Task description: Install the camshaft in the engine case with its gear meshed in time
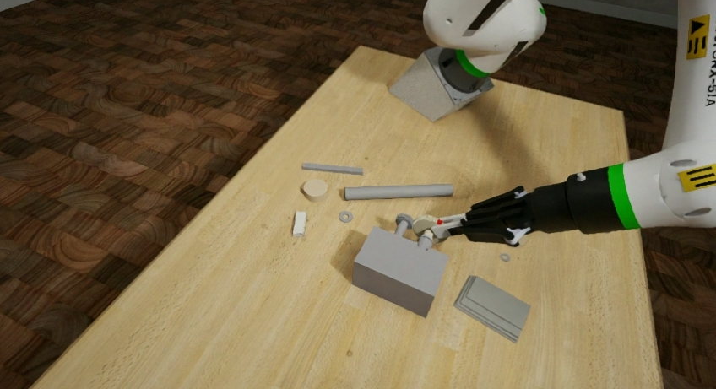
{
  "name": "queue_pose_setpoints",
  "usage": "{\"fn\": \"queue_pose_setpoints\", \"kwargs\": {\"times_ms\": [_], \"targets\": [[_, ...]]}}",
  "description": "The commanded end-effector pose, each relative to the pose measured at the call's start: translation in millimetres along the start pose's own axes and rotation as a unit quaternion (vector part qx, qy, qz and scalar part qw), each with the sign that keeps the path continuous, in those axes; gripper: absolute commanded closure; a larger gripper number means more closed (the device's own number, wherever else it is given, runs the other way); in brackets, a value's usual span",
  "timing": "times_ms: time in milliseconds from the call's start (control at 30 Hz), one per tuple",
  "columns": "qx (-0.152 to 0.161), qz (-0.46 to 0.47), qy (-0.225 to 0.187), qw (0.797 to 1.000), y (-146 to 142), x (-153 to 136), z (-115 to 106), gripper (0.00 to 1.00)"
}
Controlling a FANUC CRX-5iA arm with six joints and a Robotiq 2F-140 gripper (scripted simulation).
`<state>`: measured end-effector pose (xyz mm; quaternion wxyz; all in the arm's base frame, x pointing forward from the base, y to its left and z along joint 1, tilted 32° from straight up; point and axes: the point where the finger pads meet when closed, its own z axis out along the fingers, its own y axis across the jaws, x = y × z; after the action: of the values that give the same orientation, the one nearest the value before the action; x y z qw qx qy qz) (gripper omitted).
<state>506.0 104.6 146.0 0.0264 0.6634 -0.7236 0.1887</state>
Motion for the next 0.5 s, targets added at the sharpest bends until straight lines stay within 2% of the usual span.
{"fn": "queue_pose_setpoints", "kwargs": {"times_ms": [0,467], "targets": [[0.001,0.000,0.000,1.000,-2.5,0.4,-0.7,0.86],[0.001,0.000,0.000,1.000,-5.1,0.4,-0.7,0.86]]}}
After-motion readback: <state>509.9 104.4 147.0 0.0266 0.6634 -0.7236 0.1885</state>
